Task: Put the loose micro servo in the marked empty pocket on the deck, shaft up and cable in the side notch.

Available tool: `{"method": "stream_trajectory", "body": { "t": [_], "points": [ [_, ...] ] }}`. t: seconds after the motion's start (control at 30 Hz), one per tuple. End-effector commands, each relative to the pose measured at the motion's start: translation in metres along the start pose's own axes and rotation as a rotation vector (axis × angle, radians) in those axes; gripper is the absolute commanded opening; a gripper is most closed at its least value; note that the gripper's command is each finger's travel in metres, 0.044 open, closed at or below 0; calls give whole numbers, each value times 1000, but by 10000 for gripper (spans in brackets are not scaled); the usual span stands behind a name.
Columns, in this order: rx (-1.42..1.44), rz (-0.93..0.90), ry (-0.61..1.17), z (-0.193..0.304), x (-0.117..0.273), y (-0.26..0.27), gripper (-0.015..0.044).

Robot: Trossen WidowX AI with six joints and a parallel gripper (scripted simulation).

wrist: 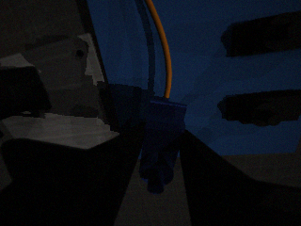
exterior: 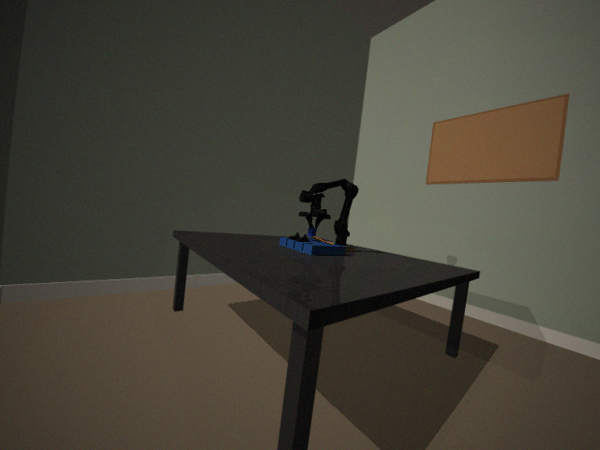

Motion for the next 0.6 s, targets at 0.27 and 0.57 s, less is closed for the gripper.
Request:
{"method": "stream_trajectory", "body": {
  "t": [0.27, 0.57],
  "points": [
    [4, 12, 5, 0, 11, 4, 0],
    [4, 14, 4, -6, 11, -19, 0]
  ]
}}
Point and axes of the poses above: the point midway between the two fingers, 35 mm back from their tips, its own x axis back along the fingers, its own y axis across the jaws, z = x × y, the point moved 4 cm from there along x, back along the fingers, and after that the axes turned 6 degrees about x, right-handed, at the moved point
